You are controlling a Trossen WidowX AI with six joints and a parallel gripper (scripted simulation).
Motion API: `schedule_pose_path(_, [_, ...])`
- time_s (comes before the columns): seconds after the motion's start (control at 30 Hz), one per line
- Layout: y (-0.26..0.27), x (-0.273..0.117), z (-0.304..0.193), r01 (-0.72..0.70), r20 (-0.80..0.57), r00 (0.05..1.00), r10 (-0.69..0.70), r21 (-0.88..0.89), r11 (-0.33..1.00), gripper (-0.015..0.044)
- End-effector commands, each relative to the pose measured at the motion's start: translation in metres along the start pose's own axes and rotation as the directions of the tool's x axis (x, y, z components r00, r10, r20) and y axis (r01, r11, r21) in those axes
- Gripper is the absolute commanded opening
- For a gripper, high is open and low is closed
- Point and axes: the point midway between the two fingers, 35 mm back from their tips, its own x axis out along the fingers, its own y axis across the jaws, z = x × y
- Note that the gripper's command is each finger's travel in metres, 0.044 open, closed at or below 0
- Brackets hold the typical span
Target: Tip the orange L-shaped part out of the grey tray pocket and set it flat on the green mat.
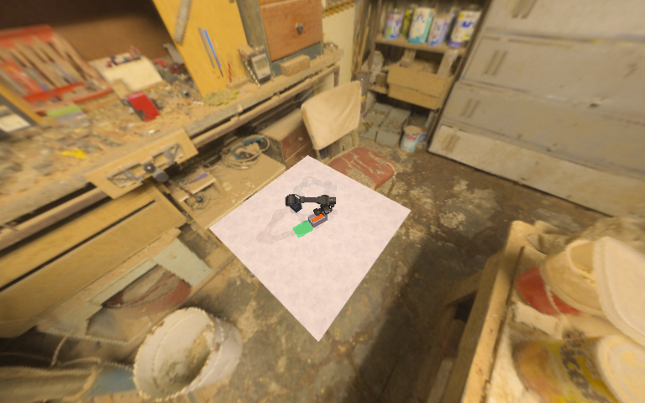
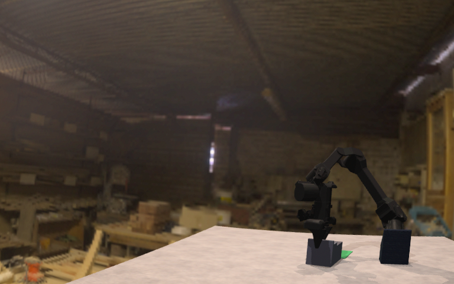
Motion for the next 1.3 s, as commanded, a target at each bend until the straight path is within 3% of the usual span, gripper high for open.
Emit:
schedule_pose_path(0.0, [-0.001, 0.009, -0.003, 0.011, -0.002, 1.000, -0.011, -0.014, 1.000, 0.0180])
schedule_pose_path(0.37, [-0.001, 0.026, -0.003, 0.012, -0.001, 1.000, -0.012, -0.014, 1.000, 0.0180])
schedule_pose_path(1.27, [0.002, 0.022, -0.002, 0.003, -0.001, 1.000, -0.003, -0.004, 1.000, 0.0180])
